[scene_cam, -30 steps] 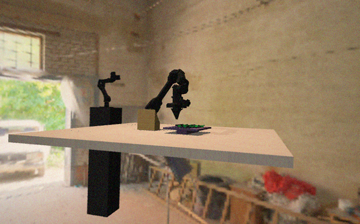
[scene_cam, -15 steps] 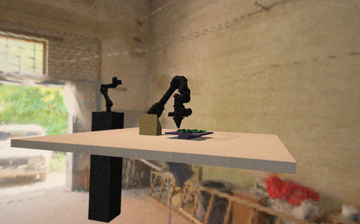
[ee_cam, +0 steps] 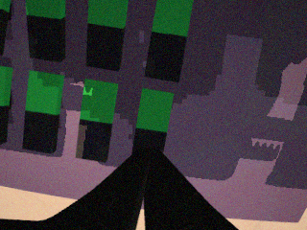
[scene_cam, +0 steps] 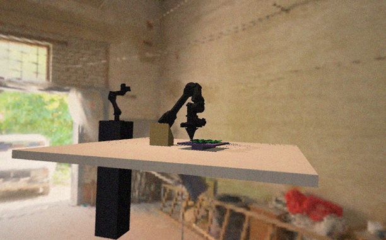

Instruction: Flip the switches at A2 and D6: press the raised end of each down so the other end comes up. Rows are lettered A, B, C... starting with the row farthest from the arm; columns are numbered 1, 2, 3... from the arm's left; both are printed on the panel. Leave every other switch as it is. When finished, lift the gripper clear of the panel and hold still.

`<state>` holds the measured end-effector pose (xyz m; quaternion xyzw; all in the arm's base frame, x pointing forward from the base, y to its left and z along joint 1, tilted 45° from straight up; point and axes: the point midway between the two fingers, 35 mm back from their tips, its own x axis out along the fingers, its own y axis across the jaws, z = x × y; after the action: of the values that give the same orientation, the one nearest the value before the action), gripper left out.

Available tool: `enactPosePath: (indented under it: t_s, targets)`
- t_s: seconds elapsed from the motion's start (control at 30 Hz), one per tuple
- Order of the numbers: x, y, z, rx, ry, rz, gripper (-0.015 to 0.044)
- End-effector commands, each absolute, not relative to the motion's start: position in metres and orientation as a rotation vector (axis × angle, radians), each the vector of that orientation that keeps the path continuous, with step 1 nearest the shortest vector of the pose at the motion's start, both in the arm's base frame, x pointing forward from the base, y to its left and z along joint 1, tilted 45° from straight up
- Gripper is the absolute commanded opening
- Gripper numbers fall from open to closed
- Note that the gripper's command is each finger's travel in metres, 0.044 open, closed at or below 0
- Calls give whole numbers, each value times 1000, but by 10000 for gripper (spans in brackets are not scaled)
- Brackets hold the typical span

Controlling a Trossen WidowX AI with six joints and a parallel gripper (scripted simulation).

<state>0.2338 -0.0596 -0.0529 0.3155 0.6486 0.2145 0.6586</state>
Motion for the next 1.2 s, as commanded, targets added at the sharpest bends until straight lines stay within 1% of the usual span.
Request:
enactPosePath:
  t_s: [0.0,1.17]
  targets:
    - [234,-59,-53,721,1467,482,0]
    - [235,-57,-56,721,1466,482,0]
